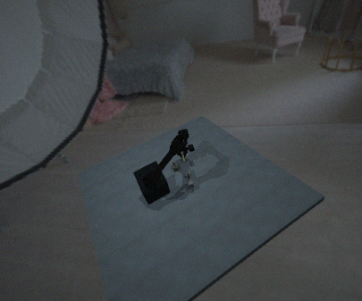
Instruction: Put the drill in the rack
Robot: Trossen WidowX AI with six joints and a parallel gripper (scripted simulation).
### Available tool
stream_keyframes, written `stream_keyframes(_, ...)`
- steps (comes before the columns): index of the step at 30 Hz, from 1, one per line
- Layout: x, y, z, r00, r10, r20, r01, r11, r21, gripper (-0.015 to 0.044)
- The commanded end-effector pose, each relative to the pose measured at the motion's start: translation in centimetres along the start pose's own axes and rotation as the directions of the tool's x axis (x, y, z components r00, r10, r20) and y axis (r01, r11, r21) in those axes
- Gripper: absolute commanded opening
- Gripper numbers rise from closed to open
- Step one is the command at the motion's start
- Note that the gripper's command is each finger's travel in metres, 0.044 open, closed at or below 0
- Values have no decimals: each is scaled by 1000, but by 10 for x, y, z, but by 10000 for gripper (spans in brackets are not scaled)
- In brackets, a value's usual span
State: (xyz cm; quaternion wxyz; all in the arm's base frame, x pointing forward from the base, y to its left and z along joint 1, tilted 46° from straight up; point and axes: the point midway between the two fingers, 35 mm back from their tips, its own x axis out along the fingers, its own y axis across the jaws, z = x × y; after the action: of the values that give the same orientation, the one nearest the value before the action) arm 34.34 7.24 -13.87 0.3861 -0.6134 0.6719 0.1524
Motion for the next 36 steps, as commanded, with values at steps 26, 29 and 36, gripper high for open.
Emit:
stream_keyframes(26,-1,42,7,1000,5,5,-5,1000,0,0)
stream_keyframes(29,-1,46,8,1000,5,5,-5,1000,-1,0)
stream_keyframes(36,-2,56,11,1000,6,6,-6,1000,-1,0)
